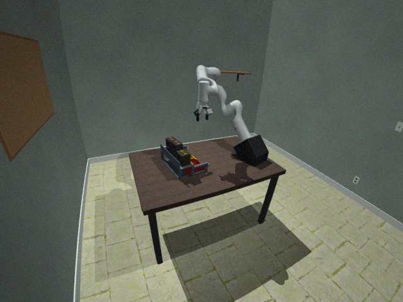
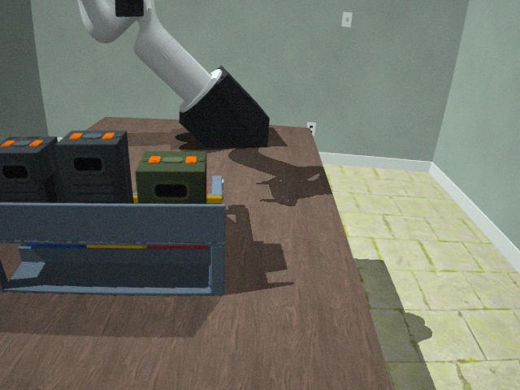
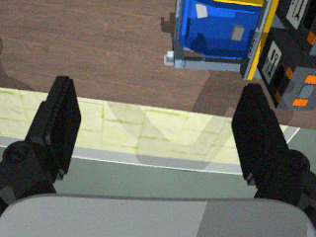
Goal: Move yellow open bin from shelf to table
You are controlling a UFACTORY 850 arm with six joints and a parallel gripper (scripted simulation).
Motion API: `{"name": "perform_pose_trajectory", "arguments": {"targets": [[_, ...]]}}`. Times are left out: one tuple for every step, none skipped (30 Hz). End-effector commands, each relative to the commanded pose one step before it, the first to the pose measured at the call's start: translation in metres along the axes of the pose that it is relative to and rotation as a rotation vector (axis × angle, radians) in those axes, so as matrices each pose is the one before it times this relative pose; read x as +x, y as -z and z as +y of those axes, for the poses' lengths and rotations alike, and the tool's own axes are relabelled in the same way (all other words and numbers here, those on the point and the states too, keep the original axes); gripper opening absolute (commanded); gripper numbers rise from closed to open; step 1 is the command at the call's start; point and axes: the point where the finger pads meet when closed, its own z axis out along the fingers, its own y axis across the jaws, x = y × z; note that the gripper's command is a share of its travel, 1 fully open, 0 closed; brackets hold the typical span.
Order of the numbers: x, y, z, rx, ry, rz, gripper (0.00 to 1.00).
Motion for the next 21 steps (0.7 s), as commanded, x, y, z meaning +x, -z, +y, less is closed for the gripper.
{"name": "perform_pose_trajectory", "arguments": {"targets": [[-0.00619, 0.00053, 0.03769, -0.00089, -0.00155, 0.00102, 1.00], [-0.00180, -0.00001, 0.01085, 0.00000, -0.00003, -0.00001, 1.00], [0.00000, 0.00000, 0.00000, 0.00000, 0.00000, 0.00000, 1.00], [0.00000, 0.00000, 0.00000, 0.00000, 0.00000, 0.00000, 1.00], [0.00000, 0.00000, 0.00000, 0.00000, 0.00000, 0.00000, 1.00], [0.00000, 0.00000, 0.00000, 0.00000, 0.00000, 0.00000, 1.00], [0.00000, 0.00000, 0.00000, 0.00000, 0.00000, 0.00000, 1.00], [0.00000, 0.00000, 0.00000, 0.00000, 0.00000, 0.00000, 1.00], [0.00000, 0.00000, 0.00000, 0.00000, 0.00000, 0.00000, 1.00], [0.00000, 0.00000, 0.00000, 0.00000, 0.00000, 0.00000, 1.00], [0.00000, 0.00000, 0.00000, 0.00000, 0.00000, 0.00000, 1.00], [0.00000, 0.00000, 0.00000, 0.00000, 0.00000, 0.00000, 1.00], [0.00000, 0.00000, 0.00000, 0.00000, 0.00000, 0.00000, 1.00], [0.00000, 0.00000, 0.00000, 0.00000, 0.00000, 0.00000, 1.00], [-0.00083, 0.00003, 0.00493, -0.00014, 0.00012, -0.00003, 1.00], [-0.00087, -0.00001, 0.00525, 0.00001, -0.00003, -0.00001, 1.00], [-0.00087, -0.00001, 0.00525, 0.00001, -0.00003, -0.00001, 1.00], [-0.00087, -0.00001, 0.00525, 0.00001, -0.00003, -0.00001, 1.00], [-0.00087, -0.00001, 0.00525, 0.00001, -0.00003, -0.00001, 1.00], [0.00000, 0.00000, 0.00000, 0.00000, 0.00000, 0.00000, 1.00], [0.00000, 0.00000, 0.00000, 0.00000, 0.00000, 0.00000, 1.00]]}}
